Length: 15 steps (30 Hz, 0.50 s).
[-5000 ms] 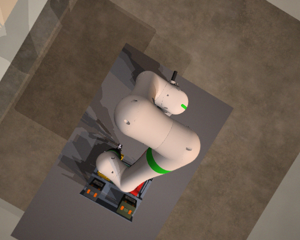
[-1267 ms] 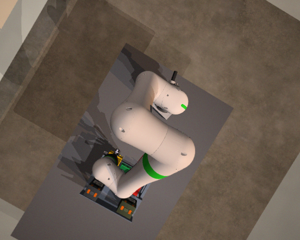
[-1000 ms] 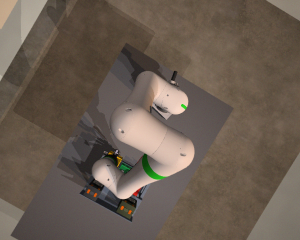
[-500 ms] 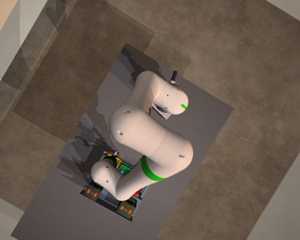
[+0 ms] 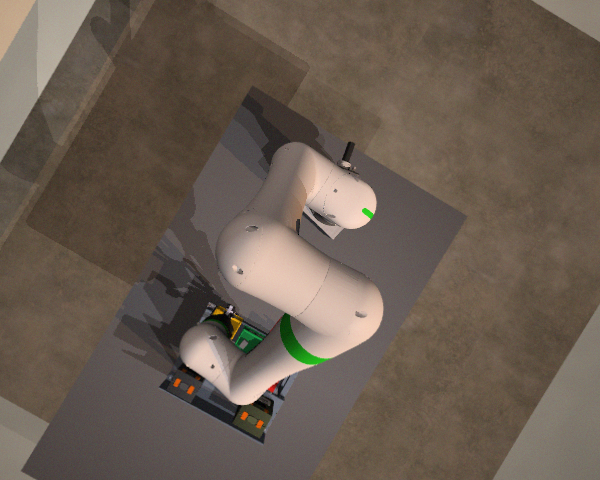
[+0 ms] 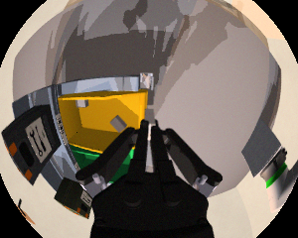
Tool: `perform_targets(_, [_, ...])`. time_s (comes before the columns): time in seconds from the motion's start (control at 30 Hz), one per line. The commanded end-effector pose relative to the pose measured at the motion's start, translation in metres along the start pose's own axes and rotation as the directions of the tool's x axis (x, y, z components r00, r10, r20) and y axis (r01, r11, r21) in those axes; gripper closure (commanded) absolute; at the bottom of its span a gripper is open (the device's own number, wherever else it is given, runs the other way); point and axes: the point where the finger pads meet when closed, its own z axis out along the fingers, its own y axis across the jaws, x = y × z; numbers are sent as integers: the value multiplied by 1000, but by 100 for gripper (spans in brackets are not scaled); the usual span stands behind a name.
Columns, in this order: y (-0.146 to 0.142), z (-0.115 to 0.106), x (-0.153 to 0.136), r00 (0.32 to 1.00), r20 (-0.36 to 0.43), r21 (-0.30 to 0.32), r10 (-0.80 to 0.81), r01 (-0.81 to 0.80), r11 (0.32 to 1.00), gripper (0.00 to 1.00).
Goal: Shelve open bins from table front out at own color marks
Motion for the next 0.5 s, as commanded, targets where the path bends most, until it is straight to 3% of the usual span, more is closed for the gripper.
perform_targets(0.0, [-2, 0, 0, 1000, 0, 0, 0, 0, 1000, 100])
perform_targets(0.47, [-10, 0, 0, 1000, 0, 0, 0, 0, 1000, 100])
